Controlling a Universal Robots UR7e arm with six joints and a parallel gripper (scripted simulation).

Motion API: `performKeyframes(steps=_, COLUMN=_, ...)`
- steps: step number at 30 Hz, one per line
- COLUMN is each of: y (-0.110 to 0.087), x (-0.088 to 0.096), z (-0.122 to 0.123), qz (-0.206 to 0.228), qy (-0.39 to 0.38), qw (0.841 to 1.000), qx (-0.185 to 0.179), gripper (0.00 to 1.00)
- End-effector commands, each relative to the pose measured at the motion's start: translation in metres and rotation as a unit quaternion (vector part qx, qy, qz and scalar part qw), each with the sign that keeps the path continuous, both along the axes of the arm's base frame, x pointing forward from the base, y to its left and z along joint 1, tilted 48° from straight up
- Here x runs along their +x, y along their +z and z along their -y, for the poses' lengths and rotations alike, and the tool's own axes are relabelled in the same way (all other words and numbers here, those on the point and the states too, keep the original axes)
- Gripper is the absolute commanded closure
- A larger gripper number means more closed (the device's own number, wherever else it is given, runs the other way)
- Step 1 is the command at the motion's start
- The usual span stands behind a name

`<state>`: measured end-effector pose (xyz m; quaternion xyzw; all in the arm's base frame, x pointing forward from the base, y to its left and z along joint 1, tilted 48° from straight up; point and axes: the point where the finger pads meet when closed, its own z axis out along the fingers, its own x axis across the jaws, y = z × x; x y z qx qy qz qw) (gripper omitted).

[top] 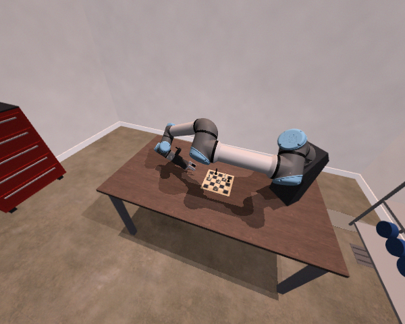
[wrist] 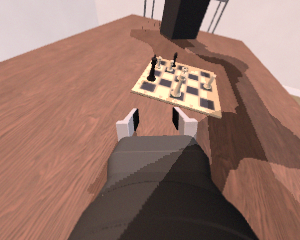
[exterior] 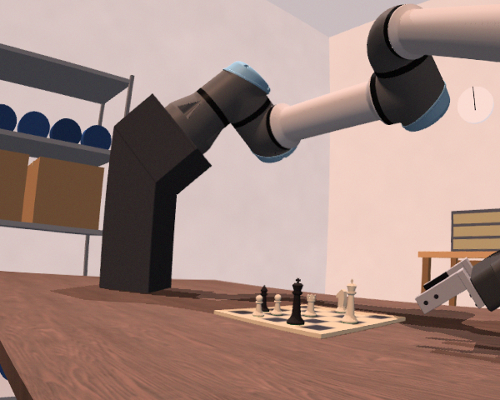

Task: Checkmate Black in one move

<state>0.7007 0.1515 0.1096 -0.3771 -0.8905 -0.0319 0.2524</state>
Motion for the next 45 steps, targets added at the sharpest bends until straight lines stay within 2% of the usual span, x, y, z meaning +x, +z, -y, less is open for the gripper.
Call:
performKeyframes(steps=1, y=0.0, x=-0.018, z=-0.022, qz=-0.058, qy=-0.069, qw=0.996, qx=-0.005, gripper=0.0)
performKeyframes(steps=15, y=-0.004, x=-0.032, z=-0.036, qz=-0.1, qy=-0.117, qw=0.988, qx=-0.007, gripper=0.0)
performKeyframes(steps=45, y=-0.002, x=-0.032, z=-0.037, qz=-0.101, qy=-0.12, qw=0.988, qx=-0.007, gripper=0.0)
